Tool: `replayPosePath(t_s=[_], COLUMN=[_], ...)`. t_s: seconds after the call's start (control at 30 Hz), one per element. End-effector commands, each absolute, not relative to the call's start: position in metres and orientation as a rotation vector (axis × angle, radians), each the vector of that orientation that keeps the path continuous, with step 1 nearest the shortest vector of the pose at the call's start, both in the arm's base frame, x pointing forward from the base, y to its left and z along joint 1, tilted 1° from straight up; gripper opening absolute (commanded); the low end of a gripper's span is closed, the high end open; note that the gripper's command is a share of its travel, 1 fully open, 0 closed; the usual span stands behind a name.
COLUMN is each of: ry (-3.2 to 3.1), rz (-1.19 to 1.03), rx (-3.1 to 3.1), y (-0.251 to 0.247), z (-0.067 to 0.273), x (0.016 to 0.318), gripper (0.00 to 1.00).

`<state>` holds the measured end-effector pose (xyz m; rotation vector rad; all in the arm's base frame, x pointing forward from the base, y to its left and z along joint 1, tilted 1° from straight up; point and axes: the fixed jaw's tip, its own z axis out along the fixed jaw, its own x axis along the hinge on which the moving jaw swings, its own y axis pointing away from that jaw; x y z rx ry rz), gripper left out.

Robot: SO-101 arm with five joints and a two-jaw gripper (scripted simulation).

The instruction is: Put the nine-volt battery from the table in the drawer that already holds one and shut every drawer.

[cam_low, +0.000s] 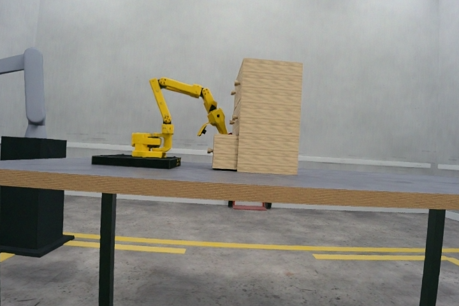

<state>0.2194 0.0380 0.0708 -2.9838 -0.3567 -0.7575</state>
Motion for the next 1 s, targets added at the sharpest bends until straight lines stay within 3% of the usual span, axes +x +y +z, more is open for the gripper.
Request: replayPosePath(t_s=[0.0,0.47,0.97], ry=[-0.343,-0.343,-0.343], rz=[-0.779,-0.779,-0.779], rx=[-2.975,-2.975,-2.975], y=[0.0379,0.0379,0.0379], z=[0.0724,0.0724,0.0724], x=[0.2194,0.2194,0.2194], gripper=[0.01,0.17,0.24])
